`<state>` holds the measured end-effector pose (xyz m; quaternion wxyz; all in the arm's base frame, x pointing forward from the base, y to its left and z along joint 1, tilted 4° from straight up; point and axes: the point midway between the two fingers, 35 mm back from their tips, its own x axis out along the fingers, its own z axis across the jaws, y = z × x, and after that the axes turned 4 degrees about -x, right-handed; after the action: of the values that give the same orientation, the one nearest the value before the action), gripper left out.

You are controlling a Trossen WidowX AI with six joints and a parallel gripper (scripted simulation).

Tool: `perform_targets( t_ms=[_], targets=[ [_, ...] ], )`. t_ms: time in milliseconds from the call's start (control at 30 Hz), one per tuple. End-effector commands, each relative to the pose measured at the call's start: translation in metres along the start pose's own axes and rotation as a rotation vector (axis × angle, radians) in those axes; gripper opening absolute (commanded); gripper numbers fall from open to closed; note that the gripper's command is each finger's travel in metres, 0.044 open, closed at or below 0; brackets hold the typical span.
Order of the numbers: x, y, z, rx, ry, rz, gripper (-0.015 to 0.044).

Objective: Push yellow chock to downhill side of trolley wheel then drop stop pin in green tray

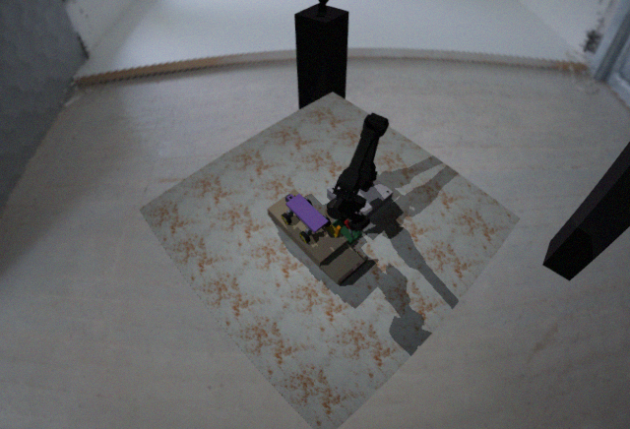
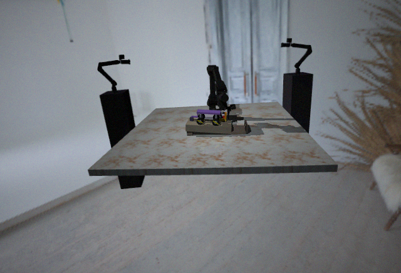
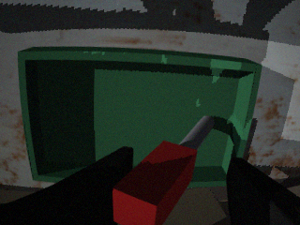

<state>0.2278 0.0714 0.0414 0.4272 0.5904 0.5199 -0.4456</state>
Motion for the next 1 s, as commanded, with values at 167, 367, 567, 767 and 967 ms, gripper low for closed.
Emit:
perform_targets(
  t_ms=[167, 367, 567, 767, 967],
  targets=[
    [0.002, -0.001, 0.005, -0.003, 0.006, -0.002, 0.019],
    [0.003, -0.001, 0.009, -0.003, 0.006, -0.002, 0.019],
    [0.005, -0.001, 0.013, -0.003, 0.005, -0.003, 0.019],
    [0.006, -0.001, 0.017, -0.003, 0.005, -0.003, 0.019],
    [0.008, -0.001, 0.021, -0.003, 0.005, -0.003, 0.019]
  ],
)
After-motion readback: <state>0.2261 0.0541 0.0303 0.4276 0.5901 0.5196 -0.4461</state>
